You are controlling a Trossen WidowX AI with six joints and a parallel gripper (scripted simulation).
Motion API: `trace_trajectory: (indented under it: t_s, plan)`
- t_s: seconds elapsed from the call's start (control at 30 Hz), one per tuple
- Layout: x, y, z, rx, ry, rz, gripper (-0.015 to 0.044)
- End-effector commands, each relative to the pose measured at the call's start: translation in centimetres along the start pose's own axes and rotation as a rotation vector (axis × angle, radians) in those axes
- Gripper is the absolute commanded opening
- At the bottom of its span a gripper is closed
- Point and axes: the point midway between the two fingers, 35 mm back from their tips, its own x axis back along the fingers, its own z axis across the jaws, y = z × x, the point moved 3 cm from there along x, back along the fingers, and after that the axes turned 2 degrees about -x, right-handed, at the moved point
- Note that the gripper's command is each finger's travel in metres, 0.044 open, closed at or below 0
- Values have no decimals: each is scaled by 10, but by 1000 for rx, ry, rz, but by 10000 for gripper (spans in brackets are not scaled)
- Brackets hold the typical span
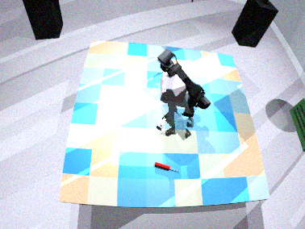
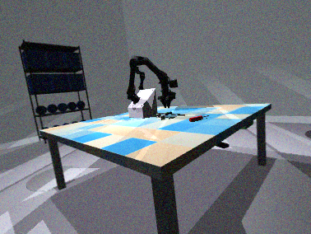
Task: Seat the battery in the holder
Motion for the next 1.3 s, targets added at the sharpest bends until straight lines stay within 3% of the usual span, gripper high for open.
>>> trace_trajectory:
  t_s: [0.0,1.17,1.27]
  plan:
    - [-1,2,0,26,-7,16,231]
    - [-51,0,-1,26,-8,19,231]
    - [-51,0,-1,26,-8,19,152]
